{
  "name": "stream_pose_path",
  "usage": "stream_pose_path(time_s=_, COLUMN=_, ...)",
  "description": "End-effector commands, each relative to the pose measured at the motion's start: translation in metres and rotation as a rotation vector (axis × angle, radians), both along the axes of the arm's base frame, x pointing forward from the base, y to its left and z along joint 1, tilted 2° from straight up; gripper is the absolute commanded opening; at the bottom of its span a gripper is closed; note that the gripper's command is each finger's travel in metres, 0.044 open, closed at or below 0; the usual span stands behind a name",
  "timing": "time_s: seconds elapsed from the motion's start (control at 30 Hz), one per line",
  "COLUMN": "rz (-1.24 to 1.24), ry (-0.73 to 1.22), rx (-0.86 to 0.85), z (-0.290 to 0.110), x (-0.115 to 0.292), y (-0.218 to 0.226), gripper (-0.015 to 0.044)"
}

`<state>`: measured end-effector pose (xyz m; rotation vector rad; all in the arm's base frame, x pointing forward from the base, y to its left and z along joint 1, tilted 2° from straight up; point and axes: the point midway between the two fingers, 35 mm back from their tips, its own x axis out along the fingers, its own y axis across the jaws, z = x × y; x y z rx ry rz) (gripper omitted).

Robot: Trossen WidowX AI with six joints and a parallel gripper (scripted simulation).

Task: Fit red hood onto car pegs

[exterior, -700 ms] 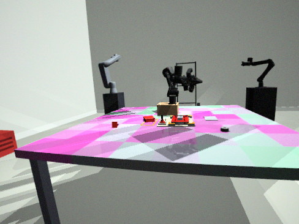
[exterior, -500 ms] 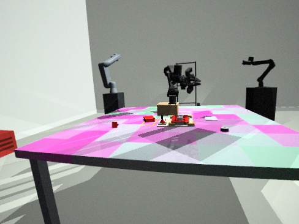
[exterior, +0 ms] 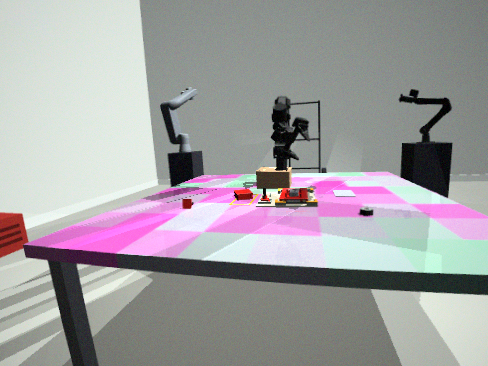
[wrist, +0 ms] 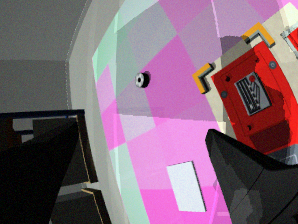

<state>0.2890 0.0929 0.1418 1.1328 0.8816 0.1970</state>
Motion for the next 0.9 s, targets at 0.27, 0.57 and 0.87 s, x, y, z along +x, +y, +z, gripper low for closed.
stream_pose_path(time_s=0.27, rz=0.257, ry=0.099, rx=-0.750, z=-0.064, x=0.025, y=-0.130, gripper=0.0440)
stream_pose_path(time_s=0.57, rz=0.595, ry=0.224, rx=-0.974, z=-0.093, x=0.003, y=-0.200, gripper=0.0440)
stream_pose_path(time_s=0.87, rz=1.012, ry=0.293, rx=-1.031, z=-0.112, x=-0.030, y=-0.250, gripper=0.0440)
